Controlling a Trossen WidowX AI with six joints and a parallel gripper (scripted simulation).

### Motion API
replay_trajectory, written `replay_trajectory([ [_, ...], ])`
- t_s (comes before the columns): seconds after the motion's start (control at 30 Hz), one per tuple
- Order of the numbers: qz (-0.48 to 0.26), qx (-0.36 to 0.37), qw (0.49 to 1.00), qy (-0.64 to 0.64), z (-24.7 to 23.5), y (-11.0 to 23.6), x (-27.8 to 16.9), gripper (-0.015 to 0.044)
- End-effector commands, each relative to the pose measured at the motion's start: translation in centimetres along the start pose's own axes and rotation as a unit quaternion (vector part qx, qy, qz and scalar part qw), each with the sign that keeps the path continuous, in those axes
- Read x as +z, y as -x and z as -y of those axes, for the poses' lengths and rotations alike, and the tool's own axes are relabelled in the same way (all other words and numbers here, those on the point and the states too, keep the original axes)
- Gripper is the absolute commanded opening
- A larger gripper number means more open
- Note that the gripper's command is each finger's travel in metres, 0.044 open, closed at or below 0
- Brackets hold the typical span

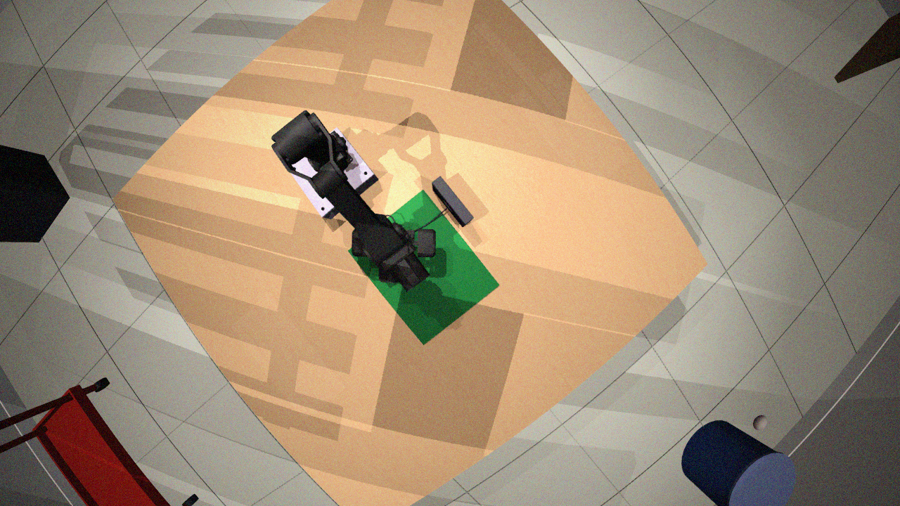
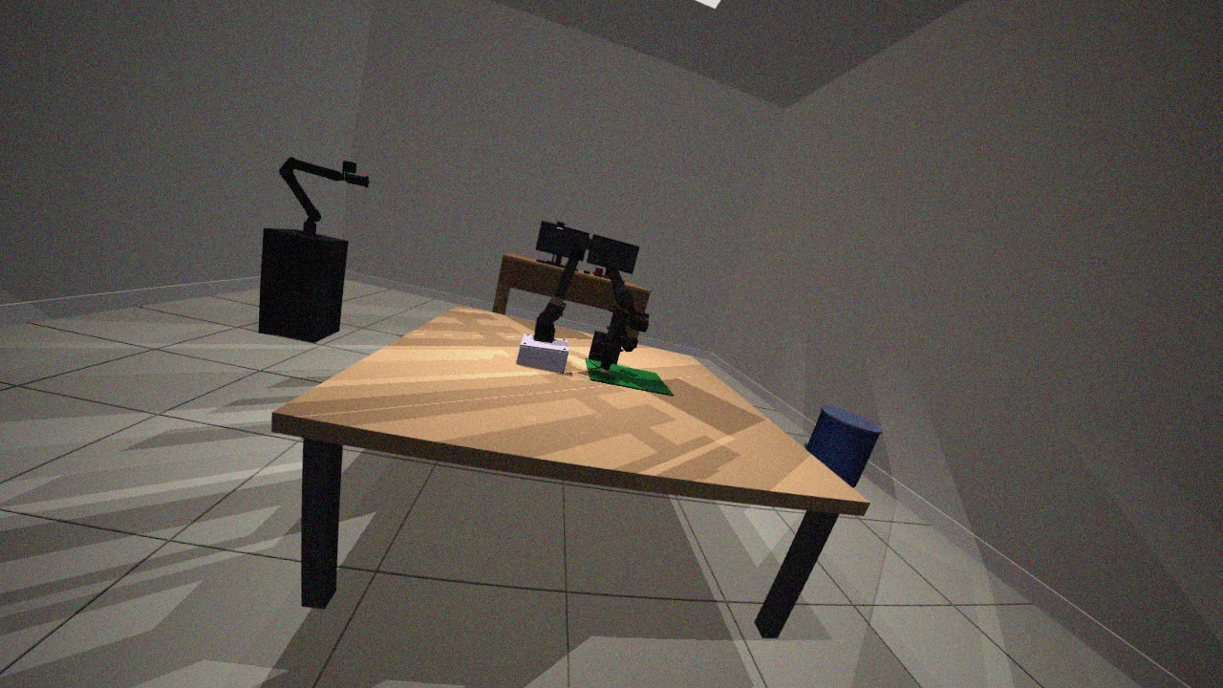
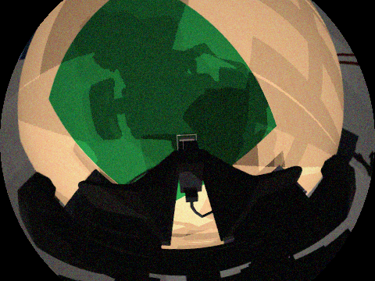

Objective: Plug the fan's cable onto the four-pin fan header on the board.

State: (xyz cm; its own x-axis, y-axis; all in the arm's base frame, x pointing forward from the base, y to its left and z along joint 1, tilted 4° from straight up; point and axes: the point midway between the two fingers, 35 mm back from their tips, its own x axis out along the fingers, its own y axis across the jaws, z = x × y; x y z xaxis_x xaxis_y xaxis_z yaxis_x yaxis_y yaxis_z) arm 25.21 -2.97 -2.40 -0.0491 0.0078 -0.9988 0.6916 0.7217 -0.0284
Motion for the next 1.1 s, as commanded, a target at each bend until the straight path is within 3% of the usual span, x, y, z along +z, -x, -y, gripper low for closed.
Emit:
replay_trajectory([
  [0.0, 0.0, 0.003, 1.0, -0.001, -0.1, -0.3, 0.0, 0.0],
  [0.23, 0.0, 0.003, 1.0, -0.001, -0.1, -0.8, 0.0, 0.0],
  [0.57, 0.0, 0.0, 1.0, 0.0, 0.0, -0.5, 0.0, 0.026],
  [0.67, 0.0, 0.0, 1.0, 0.0, 0.0, -0.2, 0.0, 0.026],
  [0.8, 0.0, 0.003, 1.0, -0.001, 0.0, 4.7, 0.0, 0.026],
  [1.07, 0.001, 0.003, 1.0, -0.001, -0.1, 5.2, 2.0, 0.026],
])
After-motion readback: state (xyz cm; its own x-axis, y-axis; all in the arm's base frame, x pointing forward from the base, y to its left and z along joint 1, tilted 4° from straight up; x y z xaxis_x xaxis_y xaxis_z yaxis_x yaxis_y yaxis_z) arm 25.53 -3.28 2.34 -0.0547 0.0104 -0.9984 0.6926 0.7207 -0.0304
